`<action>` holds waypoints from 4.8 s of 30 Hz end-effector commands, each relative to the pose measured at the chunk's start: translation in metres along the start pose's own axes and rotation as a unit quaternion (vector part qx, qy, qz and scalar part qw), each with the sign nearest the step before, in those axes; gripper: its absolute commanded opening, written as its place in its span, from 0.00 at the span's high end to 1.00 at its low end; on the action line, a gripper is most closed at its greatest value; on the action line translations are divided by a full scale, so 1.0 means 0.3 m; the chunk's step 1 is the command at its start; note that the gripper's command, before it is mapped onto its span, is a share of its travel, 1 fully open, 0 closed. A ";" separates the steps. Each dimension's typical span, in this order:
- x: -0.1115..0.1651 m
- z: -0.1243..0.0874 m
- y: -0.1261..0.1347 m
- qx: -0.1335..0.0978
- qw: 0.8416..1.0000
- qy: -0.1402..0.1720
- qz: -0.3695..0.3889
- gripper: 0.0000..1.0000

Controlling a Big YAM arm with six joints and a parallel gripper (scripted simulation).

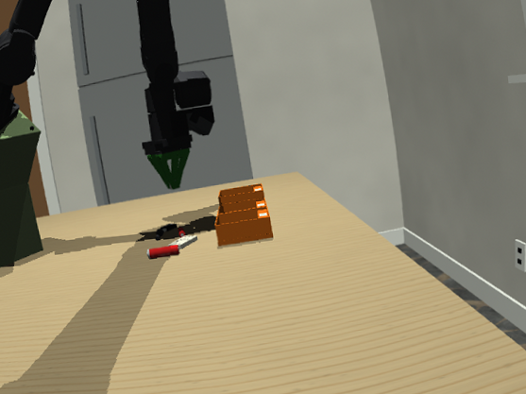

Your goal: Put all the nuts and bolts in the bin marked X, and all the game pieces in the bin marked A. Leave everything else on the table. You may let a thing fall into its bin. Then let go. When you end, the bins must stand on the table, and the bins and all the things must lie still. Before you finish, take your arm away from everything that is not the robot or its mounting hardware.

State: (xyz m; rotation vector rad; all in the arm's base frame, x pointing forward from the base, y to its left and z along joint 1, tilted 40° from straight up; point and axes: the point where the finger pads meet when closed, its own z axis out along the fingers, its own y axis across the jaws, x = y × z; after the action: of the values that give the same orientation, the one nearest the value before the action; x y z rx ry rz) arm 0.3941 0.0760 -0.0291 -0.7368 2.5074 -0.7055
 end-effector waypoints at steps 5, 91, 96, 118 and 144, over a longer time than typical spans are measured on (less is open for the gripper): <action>-0.082 -0.024 -0.200 0.010 1.000 -0.015 0.009 0.89; -0.156 0.036 -0.567 0.016 0.891 -0.006 -0.453 0.89; -0.155 0.064 -0.566 0.015 0.891 -0.006 -0.454 0.89; -0.165 0.149 -0.593 0.021 0.892 -0.008 -0.452 0.89; -0.125 0.147 -0.568 0.018 0.892 -0.006 -0.452 0.70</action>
State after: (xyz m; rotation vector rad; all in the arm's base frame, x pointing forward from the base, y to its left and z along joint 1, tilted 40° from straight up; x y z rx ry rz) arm 0.5088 -0.0358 0.0331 -1.9410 2.0395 -0.9896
